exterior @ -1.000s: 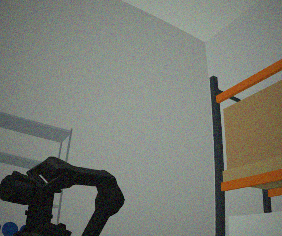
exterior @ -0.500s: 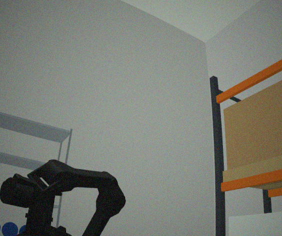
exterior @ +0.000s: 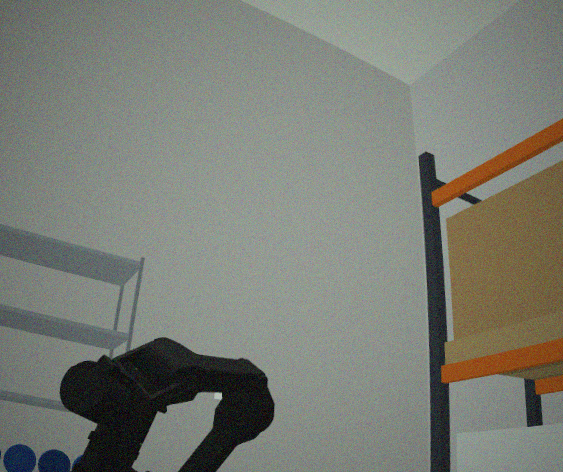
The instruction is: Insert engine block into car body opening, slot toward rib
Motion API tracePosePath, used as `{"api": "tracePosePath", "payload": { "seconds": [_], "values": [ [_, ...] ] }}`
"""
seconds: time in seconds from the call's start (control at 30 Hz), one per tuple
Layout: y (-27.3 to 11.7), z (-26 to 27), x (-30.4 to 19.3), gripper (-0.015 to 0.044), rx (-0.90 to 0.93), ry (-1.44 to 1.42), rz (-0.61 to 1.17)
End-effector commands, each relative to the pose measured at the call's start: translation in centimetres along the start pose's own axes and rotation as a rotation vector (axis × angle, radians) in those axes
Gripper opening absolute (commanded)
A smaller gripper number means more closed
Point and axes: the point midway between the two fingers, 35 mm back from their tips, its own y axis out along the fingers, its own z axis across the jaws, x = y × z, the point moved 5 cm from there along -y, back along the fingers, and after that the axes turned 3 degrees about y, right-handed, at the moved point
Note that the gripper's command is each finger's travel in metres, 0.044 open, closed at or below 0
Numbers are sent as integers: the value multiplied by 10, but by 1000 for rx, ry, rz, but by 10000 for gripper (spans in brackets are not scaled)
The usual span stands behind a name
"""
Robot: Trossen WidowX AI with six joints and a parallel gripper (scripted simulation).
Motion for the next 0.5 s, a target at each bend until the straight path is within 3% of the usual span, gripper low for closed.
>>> {"api": "tracePosePath", "payload": {
  "seconds": [0.0, 0.27, 0.47],
  "values": [
    [2, 2, 10, 0, -1, 5, 117],
    [7, 3, 32, 0, -24, 8, 383],
    [7, 3, 34, 0, -30, 9, 405]
  ]
}}
